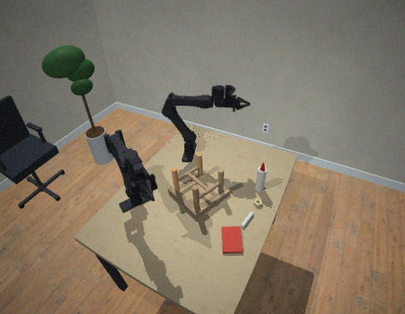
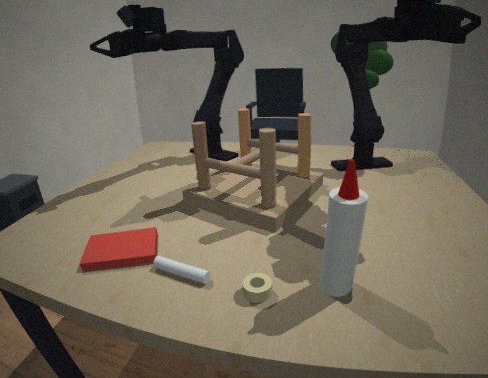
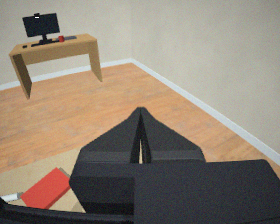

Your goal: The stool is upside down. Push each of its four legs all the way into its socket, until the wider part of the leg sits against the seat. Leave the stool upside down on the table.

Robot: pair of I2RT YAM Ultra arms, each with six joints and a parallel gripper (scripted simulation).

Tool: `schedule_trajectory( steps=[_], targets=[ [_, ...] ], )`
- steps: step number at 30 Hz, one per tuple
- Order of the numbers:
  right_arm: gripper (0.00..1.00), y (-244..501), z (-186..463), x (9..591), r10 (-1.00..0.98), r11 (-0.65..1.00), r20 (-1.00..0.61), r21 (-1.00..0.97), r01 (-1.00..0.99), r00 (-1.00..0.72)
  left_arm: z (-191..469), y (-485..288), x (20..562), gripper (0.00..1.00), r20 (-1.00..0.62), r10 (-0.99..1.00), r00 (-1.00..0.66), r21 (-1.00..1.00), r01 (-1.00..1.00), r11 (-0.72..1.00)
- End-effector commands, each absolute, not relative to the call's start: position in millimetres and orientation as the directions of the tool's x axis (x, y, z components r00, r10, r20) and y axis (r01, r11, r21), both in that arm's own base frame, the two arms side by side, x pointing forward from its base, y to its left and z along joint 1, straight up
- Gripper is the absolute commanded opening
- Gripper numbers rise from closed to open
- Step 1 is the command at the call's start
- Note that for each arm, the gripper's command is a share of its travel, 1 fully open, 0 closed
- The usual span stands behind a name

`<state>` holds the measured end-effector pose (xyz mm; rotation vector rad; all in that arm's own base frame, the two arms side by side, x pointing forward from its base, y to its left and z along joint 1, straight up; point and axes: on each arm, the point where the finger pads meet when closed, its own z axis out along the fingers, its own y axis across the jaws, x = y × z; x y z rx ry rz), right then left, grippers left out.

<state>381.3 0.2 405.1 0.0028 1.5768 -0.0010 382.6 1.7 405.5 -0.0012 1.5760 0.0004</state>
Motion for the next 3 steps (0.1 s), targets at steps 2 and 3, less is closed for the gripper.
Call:
schedule_trajectory(
  steps=[2,3],
  targets=[
    [0.0,0.2,436.1,374.1,0.003,1.0,-0.997,0.003,0.003,0.073,443.6,0.9,369.2,0.0,-0.996,-0.005,0.092,-0.005,-0.001,1.0],
    [0.0,0.2,436.1,374.1,0.003,1.0,-0.997,0.003,0.003,0.073,443.6,0.9,369.2,0.0,-0.996,-0.005,0.092,-0.005,-0.001,1.0]
  ],
)
